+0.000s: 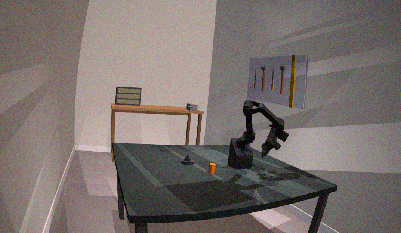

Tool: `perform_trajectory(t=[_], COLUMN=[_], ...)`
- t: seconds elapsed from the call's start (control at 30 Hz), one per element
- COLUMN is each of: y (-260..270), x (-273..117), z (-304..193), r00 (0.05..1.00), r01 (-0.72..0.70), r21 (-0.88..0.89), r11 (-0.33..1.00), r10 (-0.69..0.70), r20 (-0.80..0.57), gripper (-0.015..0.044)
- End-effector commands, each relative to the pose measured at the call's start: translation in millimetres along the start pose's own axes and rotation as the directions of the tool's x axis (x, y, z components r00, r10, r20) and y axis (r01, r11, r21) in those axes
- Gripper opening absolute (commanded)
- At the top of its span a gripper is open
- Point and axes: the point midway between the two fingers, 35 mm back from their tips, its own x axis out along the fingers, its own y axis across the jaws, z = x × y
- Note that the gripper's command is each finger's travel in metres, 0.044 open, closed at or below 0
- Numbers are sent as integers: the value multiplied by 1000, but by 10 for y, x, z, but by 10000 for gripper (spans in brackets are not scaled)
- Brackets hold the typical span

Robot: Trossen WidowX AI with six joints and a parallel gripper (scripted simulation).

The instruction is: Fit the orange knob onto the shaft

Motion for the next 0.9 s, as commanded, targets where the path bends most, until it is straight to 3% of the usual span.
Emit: perform_trajectory(t=[0.0, 0.07, 0.13, 0.23, 0.33, 0.43, 0.57, 0.67, 0.87], y=[2, 23, 52, 83, 82, 41, -83, -147, -147], x=[5, 41, 82, 116, 123, 109, 56, 27, 27], z=[-8, -64, -131, -189, -203, -184, -133, -112, -112], r00=[1000, 998, 989, 968, 943, 919, 889, 879, 879], r01=[-7, -55, -103, -115, -66, 21, 157, 207, 207], r21=[26, 229, 521, 853, 996, 927, 569, 392, 392], r11=[1000, 972, 847, 509, 67, -375, -807, -897, -897], r10=[7, 62, 143, 251, 330, 372, 366, 346, 346], r20=[-3, -24, -38, -19, 40, 130, 274, 329, 329], gripper=[426, 440, 440, 440, 440, 440, 440, 440, 440])
